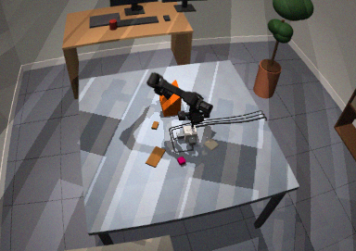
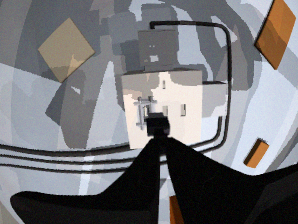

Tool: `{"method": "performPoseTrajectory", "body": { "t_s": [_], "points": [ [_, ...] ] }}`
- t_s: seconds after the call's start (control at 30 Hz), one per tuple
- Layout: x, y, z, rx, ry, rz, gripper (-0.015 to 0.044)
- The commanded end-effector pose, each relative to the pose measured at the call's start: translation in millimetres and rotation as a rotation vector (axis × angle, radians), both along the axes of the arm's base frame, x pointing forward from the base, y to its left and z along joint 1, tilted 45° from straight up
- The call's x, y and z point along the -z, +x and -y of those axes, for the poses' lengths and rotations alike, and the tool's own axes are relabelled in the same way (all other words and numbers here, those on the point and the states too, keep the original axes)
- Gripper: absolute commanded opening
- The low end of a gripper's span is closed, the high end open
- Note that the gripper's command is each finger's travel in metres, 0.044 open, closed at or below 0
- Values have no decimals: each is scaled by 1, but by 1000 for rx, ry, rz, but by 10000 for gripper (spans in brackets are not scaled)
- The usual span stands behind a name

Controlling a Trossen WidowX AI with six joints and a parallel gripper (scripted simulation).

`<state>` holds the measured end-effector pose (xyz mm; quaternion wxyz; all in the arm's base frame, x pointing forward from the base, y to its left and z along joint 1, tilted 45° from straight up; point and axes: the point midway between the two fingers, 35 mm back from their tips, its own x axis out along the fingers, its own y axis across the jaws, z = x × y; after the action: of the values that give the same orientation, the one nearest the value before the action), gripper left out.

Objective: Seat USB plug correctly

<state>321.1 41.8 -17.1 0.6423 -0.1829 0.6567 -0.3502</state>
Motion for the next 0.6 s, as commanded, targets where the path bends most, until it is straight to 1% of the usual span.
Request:
{"method": "performPoseTrajectory", "body": {
  "t_s": [0.0, 0.57],
  "points": [
    [0, 0, 0, 63, -9, 60, 0],
    [0, 0, 0, 381, -58, 367, 0]
  ]
}}
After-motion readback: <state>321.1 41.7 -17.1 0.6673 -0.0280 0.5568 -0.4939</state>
